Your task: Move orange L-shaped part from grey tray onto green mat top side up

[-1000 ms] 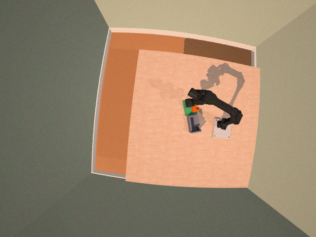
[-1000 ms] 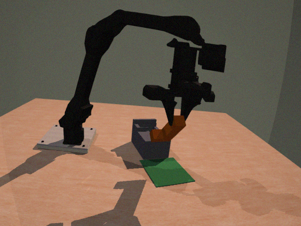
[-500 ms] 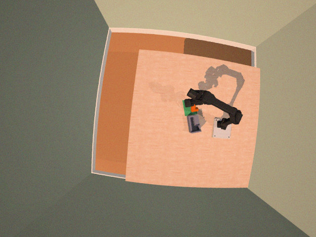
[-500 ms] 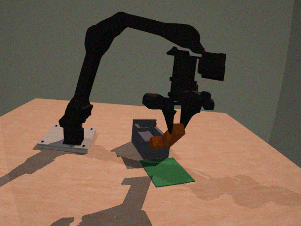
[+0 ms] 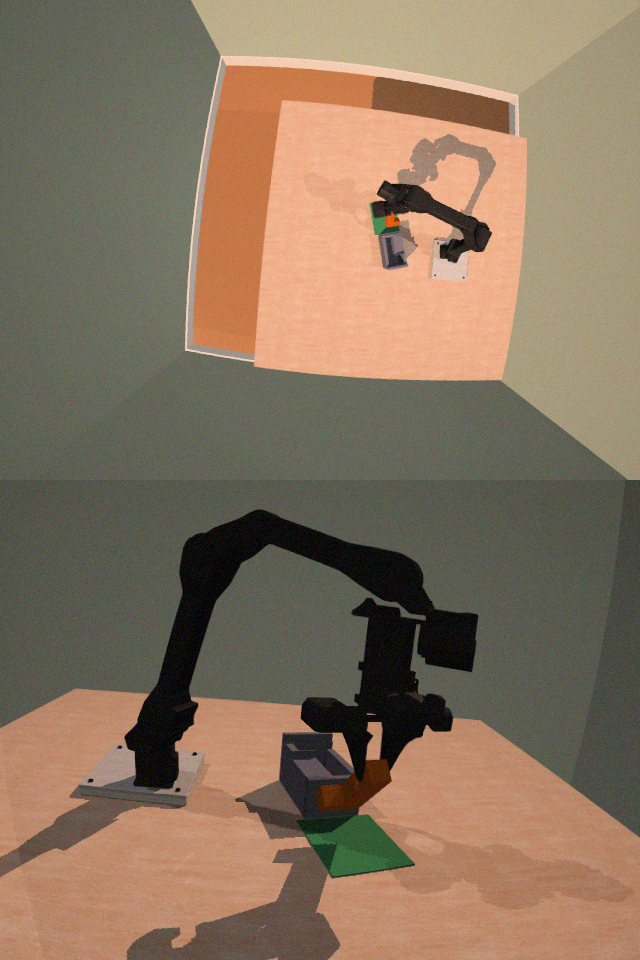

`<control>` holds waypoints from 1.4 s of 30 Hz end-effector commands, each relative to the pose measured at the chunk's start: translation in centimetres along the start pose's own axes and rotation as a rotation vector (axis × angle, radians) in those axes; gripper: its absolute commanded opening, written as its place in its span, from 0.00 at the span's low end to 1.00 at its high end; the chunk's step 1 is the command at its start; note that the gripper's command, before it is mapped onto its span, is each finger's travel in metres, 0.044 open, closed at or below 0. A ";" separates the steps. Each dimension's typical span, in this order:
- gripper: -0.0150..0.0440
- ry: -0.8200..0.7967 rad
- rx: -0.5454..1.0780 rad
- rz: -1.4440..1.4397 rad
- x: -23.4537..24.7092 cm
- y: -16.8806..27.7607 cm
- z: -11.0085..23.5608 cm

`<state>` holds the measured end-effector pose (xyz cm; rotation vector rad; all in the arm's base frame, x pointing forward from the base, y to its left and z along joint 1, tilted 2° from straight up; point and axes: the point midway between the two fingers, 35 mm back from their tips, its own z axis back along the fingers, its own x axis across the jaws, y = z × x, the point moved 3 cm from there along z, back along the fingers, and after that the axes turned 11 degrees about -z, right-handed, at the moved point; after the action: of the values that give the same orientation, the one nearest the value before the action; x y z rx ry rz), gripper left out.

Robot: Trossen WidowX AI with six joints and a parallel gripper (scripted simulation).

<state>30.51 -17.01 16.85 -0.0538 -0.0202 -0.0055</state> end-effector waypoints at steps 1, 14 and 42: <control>0.25 -0.001 0.003 0.004 0.0 0.0 -0.7; 0.25 -0.001 0.003 0.004 0.0 0.0 -2.8; 0.43 0.001 0.000 0.000 -0.1 0.1 -3.6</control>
<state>30.50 -17.15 13.26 -0.0535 -0.0193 -0.0055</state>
